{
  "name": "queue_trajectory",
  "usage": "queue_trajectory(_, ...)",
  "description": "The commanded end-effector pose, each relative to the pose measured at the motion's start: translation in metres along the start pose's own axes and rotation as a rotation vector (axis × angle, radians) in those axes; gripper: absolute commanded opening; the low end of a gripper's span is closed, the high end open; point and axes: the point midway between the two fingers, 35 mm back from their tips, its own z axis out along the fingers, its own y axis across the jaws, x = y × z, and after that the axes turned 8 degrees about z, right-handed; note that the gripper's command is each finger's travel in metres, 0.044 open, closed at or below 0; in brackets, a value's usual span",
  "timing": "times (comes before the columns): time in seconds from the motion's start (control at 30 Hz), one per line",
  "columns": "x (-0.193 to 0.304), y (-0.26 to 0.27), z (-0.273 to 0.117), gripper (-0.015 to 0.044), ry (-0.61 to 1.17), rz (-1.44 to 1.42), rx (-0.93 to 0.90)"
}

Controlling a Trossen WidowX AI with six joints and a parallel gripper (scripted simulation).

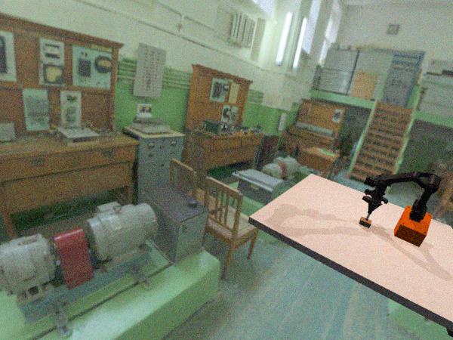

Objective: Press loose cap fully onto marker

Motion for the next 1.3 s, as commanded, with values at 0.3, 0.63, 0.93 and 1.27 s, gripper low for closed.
queue_trajectory(0.3, 0.001, 0.000, 0.022, 0.0000, 0.005, 0.007, -0.005)
queue_trajectory(0.63, 0.003, 0.000, 0.033, 0.0000, 0.007, 0.007, -0.007)
queue_trajectory(0.93, 0.002, -0.001, 0.033, 0.0053, 0.004, 0.002, -0.002)
queue_trajectory(1.27, 0.002, -0.001, 0.033, 0.0315, 0.004, 0.002, -0.002)
